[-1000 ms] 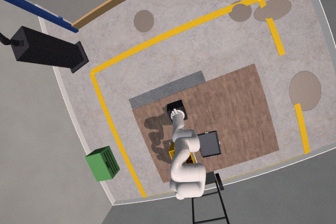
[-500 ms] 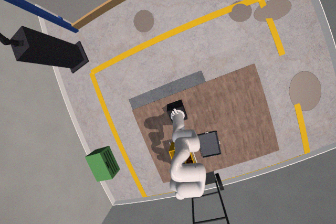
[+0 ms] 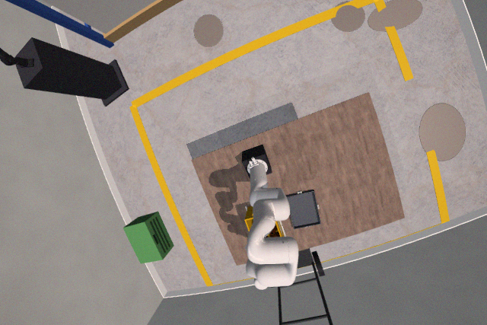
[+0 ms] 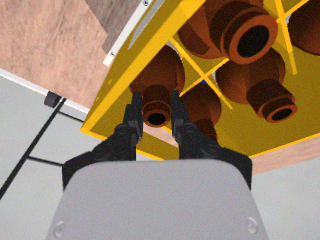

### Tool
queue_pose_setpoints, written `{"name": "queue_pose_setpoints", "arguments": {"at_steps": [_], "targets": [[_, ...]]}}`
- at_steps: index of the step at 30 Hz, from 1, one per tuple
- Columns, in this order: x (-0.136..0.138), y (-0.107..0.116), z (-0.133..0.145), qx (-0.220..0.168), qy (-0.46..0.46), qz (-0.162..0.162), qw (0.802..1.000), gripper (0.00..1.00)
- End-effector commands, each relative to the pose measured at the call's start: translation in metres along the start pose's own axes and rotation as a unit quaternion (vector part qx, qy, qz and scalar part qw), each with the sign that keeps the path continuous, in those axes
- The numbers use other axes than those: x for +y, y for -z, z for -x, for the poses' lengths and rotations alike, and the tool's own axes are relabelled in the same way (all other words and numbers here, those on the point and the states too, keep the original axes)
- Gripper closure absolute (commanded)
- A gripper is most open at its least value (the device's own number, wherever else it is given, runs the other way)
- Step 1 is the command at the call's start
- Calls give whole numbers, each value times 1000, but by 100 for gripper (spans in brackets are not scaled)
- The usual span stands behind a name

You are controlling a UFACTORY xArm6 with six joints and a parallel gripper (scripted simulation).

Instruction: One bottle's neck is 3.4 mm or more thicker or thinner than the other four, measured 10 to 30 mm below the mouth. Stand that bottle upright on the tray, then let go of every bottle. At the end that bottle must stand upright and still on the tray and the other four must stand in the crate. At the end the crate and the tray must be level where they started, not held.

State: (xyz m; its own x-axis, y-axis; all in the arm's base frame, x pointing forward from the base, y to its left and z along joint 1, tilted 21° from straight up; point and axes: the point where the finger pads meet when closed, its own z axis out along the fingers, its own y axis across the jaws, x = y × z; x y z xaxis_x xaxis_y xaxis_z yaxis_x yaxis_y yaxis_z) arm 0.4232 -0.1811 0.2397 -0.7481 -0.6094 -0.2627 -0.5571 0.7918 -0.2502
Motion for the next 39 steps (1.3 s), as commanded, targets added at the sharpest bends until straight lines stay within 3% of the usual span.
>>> {"name": "queue_pose_setpoints", "arguments": {"at_steps": [1, 18, 19, 39], "targets": [[-1, 1, 1, -1, 0, -2, 1000, 100], [-1, 1, 1, -1, 0, -2, 1000, 100], [-1, 1, 1, -1, 0, -2, 1000, 35], [-1, 1, 1, -1, 0, -2, 1000, 35]]}}
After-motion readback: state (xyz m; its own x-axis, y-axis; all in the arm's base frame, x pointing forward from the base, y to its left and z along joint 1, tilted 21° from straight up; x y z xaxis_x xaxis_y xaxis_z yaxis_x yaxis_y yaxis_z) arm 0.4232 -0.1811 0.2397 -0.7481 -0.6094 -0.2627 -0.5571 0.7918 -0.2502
